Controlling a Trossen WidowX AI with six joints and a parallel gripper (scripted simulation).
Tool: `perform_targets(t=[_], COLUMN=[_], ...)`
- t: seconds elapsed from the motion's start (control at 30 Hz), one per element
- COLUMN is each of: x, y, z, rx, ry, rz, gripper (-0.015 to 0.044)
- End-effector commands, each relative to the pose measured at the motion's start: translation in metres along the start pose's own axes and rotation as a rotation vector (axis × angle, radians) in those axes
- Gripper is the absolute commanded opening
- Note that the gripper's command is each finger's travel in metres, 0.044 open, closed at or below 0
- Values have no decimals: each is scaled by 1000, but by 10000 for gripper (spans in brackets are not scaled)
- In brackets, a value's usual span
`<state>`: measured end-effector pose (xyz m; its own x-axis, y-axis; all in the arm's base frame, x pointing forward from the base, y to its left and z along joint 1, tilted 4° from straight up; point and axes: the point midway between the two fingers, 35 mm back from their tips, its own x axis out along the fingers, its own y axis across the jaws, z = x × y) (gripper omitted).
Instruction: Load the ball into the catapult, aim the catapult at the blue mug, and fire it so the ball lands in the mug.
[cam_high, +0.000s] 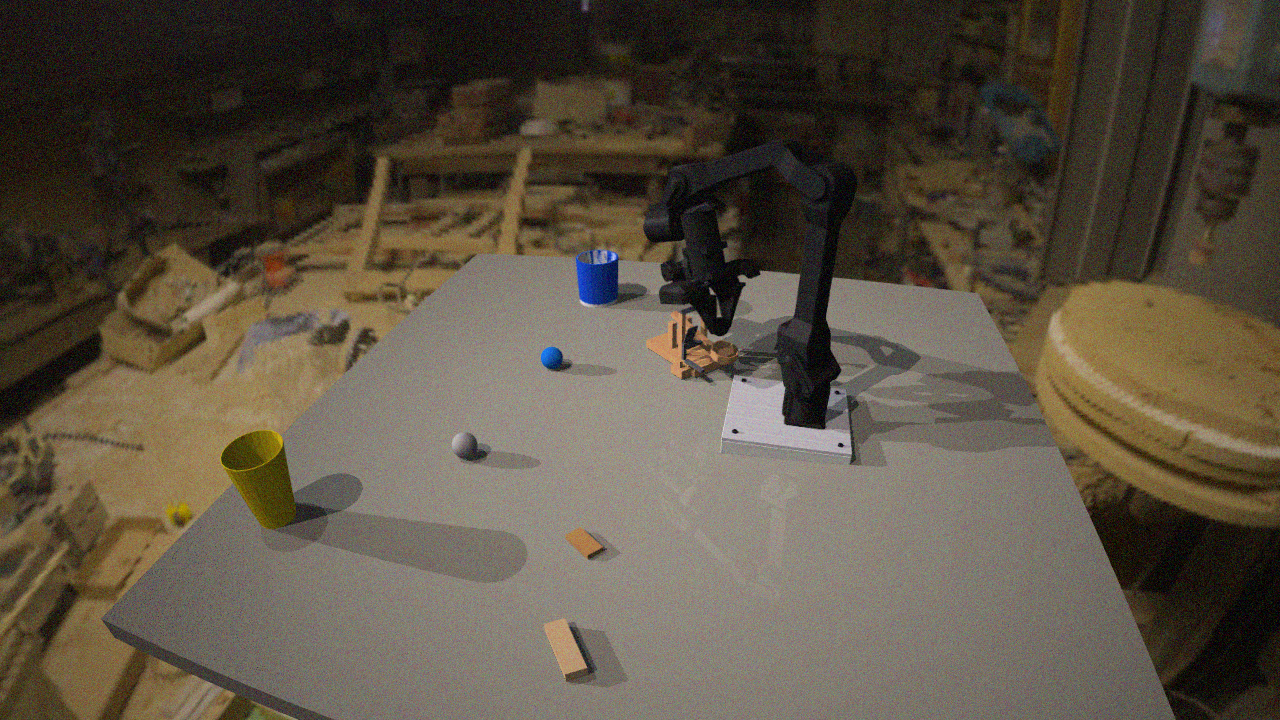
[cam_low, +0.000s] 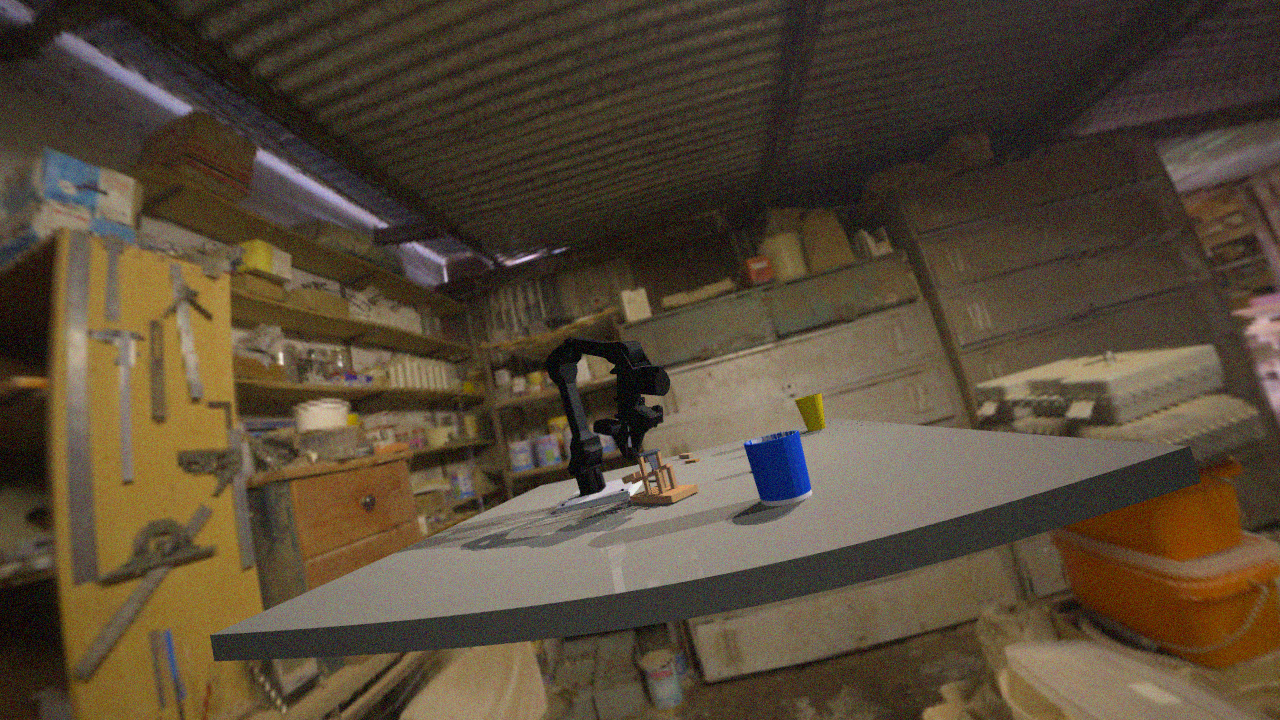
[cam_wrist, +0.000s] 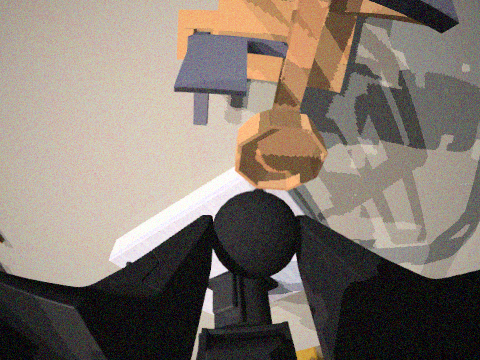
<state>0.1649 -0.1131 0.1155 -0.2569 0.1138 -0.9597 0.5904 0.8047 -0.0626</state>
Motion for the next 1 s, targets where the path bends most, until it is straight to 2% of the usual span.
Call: perform_targets(t=[0.0, 0.8, 0.97], x=[3, 32, 28], y=[-11, -17, -17], z=[1, 10, 9], rx=[64, 88, 91], ry=[40, 55, 52], rz=[22, 30, 29], gripper=[0, 0, 0])
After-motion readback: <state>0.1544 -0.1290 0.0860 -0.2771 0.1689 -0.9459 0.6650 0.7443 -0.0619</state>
